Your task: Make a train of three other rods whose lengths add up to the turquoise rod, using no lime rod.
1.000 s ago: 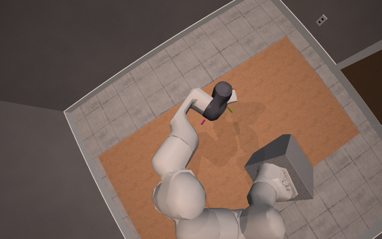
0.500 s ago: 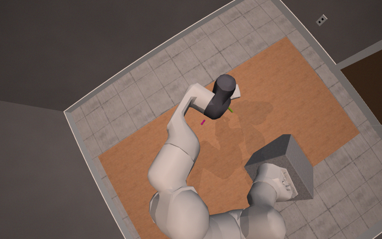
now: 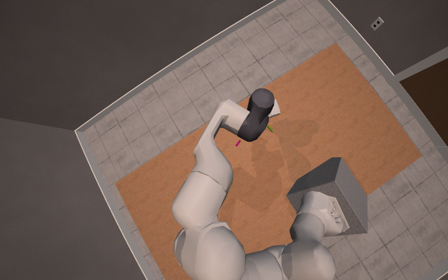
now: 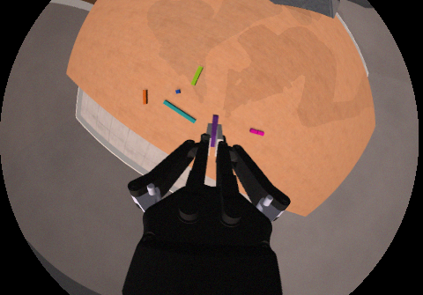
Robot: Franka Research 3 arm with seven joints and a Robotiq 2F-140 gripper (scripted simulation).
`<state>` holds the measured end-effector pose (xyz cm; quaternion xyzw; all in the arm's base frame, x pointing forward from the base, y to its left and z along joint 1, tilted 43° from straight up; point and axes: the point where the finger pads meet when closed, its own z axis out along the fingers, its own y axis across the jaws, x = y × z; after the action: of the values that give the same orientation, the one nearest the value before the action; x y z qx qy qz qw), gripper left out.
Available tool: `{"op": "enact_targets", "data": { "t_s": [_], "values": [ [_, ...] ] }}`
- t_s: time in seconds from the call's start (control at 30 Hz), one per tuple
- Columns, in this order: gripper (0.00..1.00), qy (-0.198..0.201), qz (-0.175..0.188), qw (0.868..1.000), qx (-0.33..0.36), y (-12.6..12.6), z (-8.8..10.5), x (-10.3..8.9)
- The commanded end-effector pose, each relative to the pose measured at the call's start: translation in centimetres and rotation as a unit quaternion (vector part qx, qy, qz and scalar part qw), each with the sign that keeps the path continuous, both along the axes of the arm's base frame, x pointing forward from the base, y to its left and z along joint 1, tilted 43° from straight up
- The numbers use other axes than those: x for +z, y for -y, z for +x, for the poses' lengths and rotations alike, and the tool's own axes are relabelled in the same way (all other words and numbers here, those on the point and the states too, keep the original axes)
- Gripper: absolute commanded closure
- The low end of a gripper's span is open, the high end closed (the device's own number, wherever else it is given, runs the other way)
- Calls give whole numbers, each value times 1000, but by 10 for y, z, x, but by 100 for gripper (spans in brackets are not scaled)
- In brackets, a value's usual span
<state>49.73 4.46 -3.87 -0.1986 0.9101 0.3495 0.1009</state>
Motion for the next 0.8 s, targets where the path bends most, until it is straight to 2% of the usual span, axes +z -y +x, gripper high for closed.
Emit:
{"op": "enact_targets", "data": {
  "t_s": [0.0,0.3,0.37,0.4,0.77],
  "values": [
    [97,58,-3,996,60,-4,-1,4],
    [97,111,-6,987,116,-10,-2,10],
    [97,111,-6,987,116,-10,-2,10],
    [97,126,-7,983,132,-12,-2,11],
    [97,185,-11,963,196,-20,-3,18]
  ]
}}
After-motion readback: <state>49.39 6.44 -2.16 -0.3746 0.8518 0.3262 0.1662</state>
